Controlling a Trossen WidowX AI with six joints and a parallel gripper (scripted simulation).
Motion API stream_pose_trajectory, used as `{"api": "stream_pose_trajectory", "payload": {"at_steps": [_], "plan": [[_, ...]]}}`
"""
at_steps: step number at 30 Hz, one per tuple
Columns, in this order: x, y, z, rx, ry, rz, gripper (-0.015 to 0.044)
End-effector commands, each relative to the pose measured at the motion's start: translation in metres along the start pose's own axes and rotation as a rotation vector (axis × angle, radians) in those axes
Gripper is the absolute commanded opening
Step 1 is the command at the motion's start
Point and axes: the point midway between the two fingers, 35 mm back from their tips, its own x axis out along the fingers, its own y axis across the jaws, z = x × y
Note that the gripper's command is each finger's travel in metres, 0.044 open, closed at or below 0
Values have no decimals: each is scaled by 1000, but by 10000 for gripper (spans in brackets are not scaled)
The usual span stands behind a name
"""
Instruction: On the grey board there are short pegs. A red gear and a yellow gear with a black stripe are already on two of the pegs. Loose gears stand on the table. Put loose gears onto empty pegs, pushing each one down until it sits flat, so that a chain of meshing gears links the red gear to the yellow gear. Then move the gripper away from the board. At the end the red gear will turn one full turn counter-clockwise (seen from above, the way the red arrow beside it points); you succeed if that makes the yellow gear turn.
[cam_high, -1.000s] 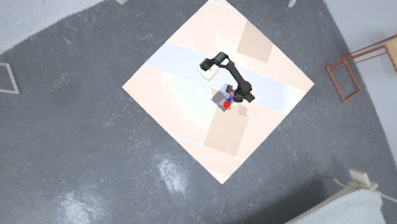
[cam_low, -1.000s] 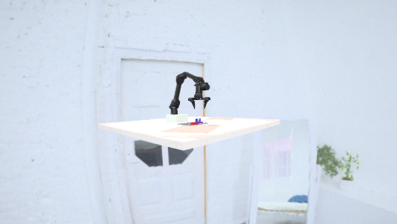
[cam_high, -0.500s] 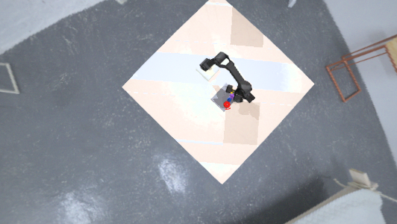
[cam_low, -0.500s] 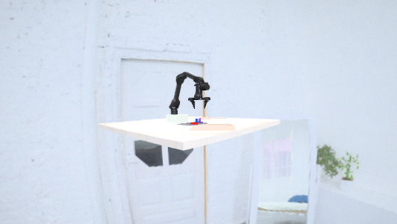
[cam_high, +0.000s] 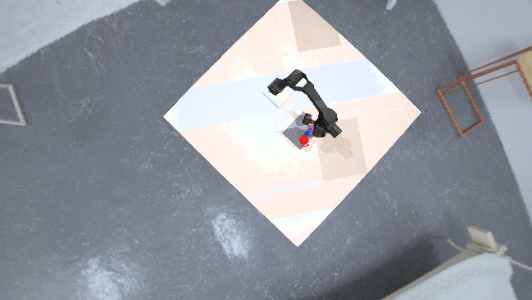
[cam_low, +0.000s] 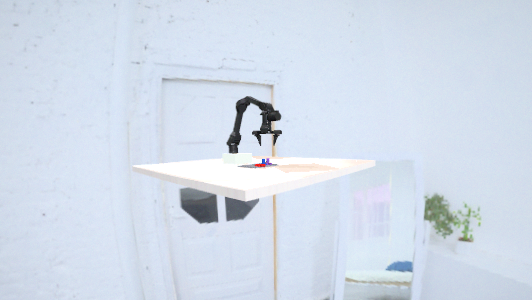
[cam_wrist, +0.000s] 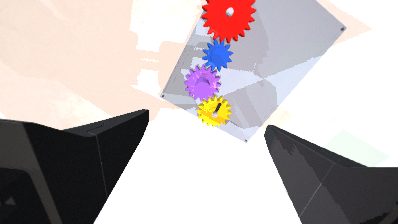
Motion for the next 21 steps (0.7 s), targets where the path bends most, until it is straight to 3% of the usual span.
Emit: {"api": "stream_pose_trajectory", "payload": {"at_steps": [1, 9, 21], "plan": [[-1, 0, 0, 2, -1, 1, 440], [-5, 6, -23, -43, 0, 6, 440], [-30, -3, -205, -41, 17, 6, 440]]}}
